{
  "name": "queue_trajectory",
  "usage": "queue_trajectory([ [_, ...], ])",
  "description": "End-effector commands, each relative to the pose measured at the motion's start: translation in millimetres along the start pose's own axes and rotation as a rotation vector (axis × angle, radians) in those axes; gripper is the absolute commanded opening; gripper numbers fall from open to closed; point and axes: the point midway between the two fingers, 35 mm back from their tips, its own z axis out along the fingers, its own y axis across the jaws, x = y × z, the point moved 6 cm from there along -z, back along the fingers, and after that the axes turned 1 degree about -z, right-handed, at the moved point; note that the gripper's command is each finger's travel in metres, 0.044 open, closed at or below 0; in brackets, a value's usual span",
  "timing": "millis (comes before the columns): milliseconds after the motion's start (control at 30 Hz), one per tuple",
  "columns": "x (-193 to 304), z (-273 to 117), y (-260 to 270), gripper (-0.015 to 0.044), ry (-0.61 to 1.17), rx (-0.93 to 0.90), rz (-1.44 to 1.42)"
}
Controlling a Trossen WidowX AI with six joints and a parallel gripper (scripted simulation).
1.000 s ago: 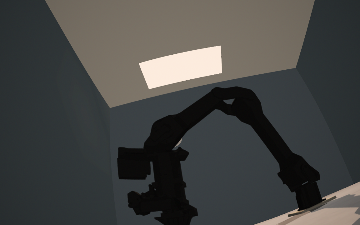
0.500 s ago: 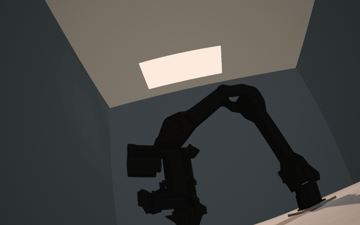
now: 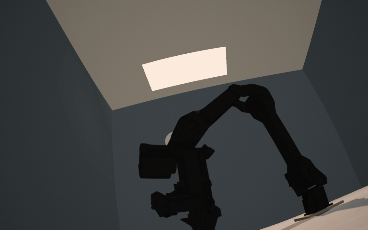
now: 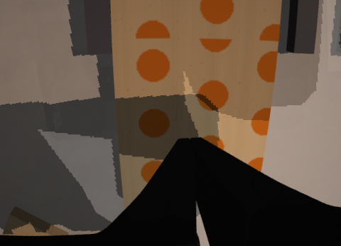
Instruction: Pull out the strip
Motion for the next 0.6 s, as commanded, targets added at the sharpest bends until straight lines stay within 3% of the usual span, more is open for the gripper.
queue_trajectory([
  [0,11.4,7.0,0.3,0.0,0.027,0.011,-0.004],
  [567,36.7,6.7,1.6,0.0,0.029,0.011,-0.004],
])
